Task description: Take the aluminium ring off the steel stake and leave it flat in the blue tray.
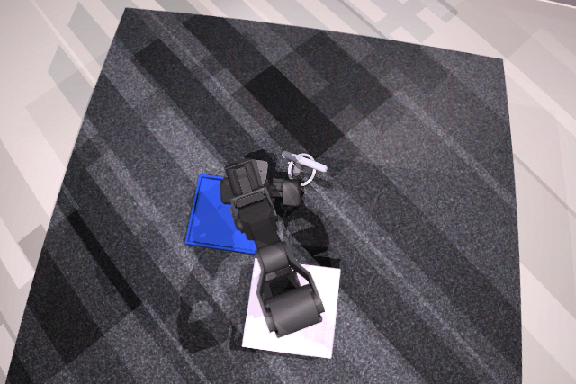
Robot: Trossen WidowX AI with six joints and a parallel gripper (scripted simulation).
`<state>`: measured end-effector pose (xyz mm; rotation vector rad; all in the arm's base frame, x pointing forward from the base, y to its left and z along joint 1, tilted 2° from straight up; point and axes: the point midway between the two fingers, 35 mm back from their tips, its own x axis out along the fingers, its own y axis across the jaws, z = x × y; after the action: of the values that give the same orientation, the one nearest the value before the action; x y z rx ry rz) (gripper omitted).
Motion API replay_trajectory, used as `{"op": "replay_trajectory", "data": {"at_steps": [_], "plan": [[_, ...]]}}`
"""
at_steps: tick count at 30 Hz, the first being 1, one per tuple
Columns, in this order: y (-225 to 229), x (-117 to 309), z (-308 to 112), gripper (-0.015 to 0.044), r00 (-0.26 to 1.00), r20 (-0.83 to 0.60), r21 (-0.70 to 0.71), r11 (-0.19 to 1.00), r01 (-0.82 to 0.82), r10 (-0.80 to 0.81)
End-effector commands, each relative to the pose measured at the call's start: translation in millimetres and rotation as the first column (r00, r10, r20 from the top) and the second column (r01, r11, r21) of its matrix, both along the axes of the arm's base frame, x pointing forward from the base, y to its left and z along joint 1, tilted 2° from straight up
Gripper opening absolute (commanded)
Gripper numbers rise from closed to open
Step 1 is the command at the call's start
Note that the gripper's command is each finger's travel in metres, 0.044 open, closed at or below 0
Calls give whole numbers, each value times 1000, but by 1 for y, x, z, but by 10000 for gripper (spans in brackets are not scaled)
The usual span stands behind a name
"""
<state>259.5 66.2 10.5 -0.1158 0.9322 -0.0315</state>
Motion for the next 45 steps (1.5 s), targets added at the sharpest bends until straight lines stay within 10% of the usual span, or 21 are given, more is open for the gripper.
{"op": "replay_trajectory", "data": {"at_steps": [1,45], "plan": [[-23,-1,-14,200,993,-52,44,993,112,-110],[-67,12,-72,193,947,-135,111,945,307,-292]]}}
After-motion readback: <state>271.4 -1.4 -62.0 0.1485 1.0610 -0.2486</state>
